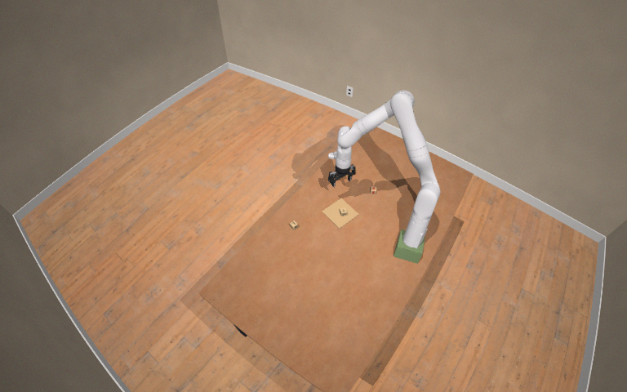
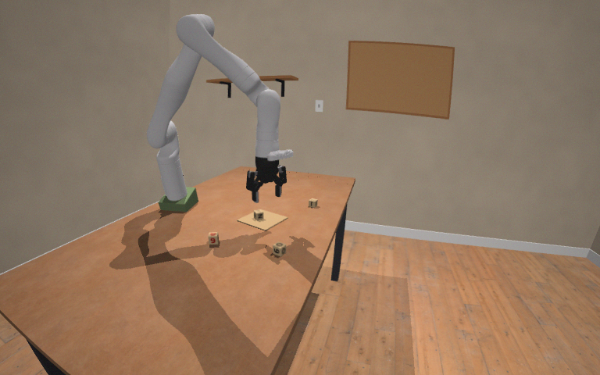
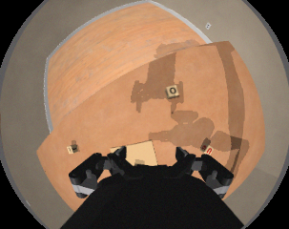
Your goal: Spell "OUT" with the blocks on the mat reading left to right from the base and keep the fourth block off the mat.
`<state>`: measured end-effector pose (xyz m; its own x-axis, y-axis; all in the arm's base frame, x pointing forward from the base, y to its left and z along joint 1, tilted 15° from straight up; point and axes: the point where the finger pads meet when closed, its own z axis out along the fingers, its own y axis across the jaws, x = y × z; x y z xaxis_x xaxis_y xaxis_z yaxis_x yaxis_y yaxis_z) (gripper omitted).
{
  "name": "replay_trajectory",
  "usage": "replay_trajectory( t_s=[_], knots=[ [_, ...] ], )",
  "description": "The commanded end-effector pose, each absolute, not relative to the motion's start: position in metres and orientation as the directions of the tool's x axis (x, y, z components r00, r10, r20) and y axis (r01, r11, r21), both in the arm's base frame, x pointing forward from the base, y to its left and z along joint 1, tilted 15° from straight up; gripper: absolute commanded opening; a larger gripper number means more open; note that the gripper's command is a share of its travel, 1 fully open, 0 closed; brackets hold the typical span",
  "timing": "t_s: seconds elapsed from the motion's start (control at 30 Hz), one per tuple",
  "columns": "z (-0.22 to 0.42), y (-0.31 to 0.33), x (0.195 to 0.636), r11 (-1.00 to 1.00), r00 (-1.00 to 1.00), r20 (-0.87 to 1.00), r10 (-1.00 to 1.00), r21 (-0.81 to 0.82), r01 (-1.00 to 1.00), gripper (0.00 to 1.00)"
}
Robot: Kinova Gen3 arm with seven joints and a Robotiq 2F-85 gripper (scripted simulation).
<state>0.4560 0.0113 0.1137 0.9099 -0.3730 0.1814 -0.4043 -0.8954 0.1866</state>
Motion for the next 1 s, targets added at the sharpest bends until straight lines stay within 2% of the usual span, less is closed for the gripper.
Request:
replay_trajectory(
  t_s=[0.0, 0.97],
  knots=[
    [0.115, 0.006, 0.459, -0.891, 0.905, 0.185, -0.383, 0.184, -0.415, 1.00],
    [0.123, -0.021, 0.478, -0.891, 0.905, 0.186, -0.383, 0.185, -0.415, 1.00]
  ],
)
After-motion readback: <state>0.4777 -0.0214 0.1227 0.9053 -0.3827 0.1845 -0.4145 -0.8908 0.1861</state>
